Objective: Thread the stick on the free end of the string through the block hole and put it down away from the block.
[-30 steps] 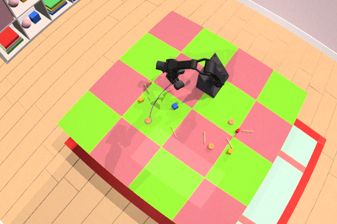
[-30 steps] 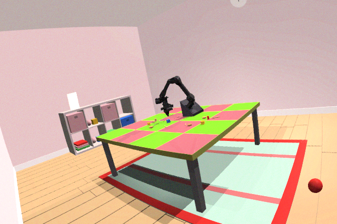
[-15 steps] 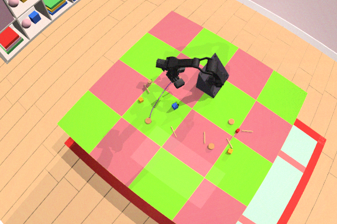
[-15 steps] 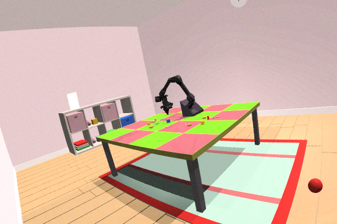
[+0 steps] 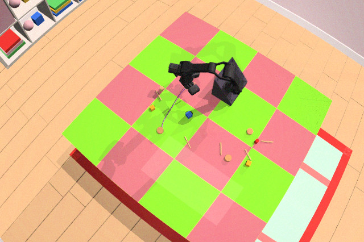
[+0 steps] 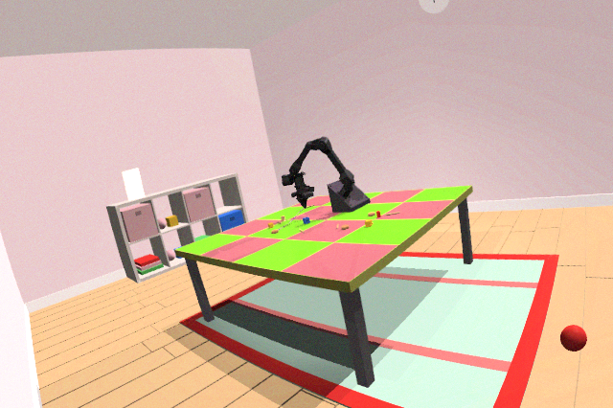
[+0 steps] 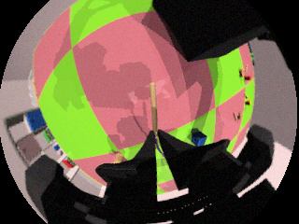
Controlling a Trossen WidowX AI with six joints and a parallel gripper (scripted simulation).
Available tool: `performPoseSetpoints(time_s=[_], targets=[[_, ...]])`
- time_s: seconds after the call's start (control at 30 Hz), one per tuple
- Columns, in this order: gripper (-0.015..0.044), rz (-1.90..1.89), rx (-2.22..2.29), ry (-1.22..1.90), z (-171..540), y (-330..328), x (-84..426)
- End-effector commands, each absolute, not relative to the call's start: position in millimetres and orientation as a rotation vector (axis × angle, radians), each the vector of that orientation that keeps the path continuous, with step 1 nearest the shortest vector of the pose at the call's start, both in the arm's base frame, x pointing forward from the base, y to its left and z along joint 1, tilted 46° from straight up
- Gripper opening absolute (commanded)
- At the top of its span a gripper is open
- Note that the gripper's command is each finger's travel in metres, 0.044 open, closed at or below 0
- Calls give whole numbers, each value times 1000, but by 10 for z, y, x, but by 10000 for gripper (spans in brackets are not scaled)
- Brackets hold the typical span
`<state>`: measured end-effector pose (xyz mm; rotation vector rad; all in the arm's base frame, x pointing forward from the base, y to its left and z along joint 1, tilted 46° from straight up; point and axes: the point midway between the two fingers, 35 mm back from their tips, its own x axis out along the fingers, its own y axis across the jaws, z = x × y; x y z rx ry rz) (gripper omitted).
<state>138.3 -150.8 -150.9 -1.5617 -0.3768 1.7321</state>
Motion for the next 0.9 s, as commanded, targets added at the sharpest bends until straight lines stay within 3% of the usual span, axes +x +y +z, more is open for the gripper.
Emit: performPoseSetpoints(time_s=[0.0, 0.87], targets=[[0, 1736, -1628, -464, -1514, -1520, 1407], [0, 1595, -2229, -1436, -1561, -1619, 1628]])
